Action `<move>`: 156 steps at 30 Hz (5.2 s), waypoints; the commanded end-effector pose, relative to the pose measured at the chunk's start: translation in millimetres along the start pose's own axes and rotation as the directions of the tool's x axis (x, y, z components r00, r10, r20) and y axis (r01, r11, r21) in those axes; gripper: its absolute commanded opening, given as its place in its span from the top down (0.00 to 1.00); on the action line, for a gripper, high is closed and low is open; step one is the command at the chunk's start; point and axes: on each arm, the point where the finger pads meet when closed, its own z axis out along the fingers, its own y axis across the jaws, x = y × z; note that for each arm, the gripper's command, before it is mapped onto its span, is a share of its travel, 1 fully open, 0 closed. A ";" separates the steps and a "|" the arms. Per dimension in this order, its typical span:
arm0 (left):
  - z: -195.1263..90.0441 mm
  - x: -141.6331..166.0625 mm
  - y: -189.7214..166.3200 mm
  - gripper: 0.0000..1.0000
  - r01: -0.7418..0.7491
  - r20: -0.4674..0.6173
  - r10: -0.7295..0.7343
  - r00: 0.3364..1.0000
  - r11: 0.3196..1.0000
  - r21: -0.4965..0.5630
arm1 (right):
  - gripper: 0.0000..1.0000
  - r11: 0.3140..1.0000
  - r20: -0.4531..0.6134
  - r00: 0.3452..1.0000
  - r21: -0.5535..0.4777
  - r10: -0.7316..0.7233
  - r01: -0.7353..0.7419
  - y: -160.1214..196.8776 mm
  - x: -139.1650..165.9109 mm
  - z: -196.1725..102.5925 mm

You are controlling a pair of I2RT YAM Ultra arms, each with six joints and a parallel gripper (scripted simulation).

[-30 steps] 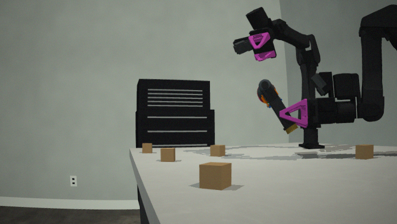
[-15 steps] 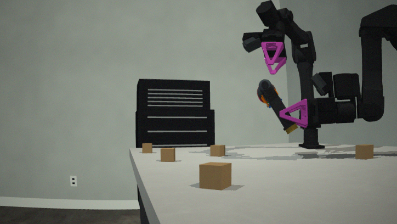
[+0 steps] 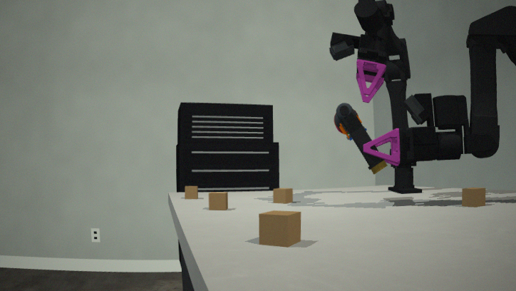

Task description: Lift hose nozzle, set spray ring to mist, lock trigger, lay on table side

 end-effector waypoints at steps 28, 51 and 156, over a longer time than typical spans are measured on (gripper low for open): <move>8.2 -58.8 -0.2 0.65 0.041 0.189 -0.040 0.981 0.999 -0.003 | 0.62 0.999 0.043 0.999 -0.043 0.013 -0.011 -1.0 -11.6 3.6; 8.2 -58.8 -0.2 0.65 0.041 0.189 -0.040 0.981 0.999 -0.003 | 0.62 1.000 0.039 0.999 -0.027 0.012 -0.011 0.1 -13.8 47.0; 7.8 -59.6 -4.0 0.65 0.037 0.191 -0.038 0.981 0.999 0.009 | 0.62 0.994 0.048 0.999 -0.104 -0.020 0.025 50.3 -7.6 47.2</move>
